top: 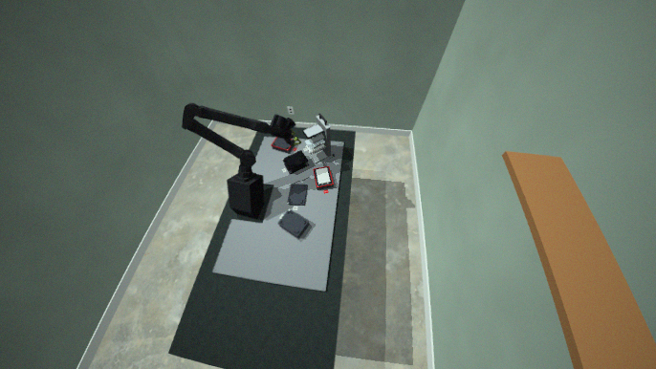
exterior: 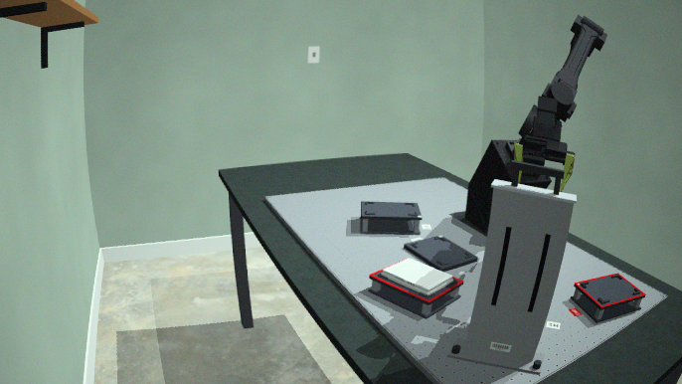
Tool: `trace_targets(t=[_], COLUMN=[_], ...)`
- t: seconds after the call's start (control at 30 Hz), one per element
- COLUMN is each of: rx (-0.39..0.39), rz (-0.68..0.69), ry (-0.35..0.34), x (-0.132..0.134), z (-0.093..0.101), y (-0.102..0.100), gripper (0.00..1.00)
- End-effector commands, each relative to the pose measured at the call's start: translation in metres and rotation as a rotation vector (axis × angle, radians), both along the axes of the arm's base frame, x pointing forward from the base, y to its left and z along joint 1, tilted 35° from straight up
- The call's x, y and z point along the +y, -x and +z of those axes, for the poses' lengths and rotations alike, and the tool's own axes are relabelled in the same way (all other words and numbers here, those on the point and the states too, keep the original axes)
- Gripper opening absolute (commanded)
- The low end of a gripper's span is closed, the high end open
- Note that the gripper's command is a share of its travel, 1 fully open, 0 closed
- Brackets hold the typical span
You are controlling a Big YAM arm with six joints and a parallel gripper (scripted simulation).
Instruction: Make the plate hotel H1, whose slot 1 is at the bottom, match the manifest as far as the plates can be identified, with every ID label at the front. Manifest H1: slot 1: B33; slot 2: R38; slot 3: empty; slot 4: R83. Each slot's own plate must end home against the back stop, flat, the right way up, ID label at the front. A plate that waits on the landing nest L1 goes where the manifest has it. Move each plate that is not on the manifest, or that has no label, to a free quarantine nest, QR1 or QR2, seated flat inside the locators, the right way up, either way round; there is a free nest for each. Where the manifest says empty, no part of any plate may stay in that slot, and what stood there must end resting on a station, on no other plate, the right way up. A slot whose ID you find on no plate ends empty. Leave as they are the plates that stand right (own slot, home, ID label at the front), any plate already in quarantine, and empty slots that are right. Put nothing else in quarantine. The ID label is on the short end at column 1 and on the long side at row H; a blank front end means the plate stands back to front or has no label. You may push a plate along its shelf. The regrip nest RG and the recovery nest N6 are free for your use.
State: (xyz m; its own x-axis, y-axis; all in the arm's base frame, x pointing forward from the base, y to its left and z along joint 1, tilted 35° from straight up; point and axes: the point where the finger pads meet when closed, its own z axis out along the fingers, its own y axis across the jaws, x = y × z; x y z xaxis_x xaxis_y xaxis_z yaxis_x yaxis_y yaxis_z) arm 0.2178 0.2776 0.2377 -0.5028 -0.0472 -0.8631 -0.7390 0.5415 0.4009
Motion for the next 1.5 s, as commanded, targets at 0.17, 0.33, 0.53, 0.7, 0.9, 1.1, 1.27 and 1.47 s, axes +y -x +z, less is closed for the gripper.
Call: trace_targets(t=[0.17,0.33,0.53,0.7,0.9,1.1,1.27,1.47], rx=[-0.014,-0.009,-0.012,-0.025,-0.022,-0.011,-0.01,-0.012], rz=[0.003,0.003,0.002,0.002,0.002,0.002,0.002,0.002], ry=[-0.027,-0.022,-0.027,-0.041,-0.038,-0.027,-0.027,-0.03], x=[-0.005,-0.011,-0.007,0.0,0.004,0.006,0.01,0.016], z=[0.009,0.002,-0.004,0.0,-0.011,-0.026,-0.034,-0.04], y=[0.011,0.017,0.015,0.014,0.015,0.018,0.019,0.019], gripper=[1.0,1.0,1.0,1.0,1.0,1.0,1.0,1.0])
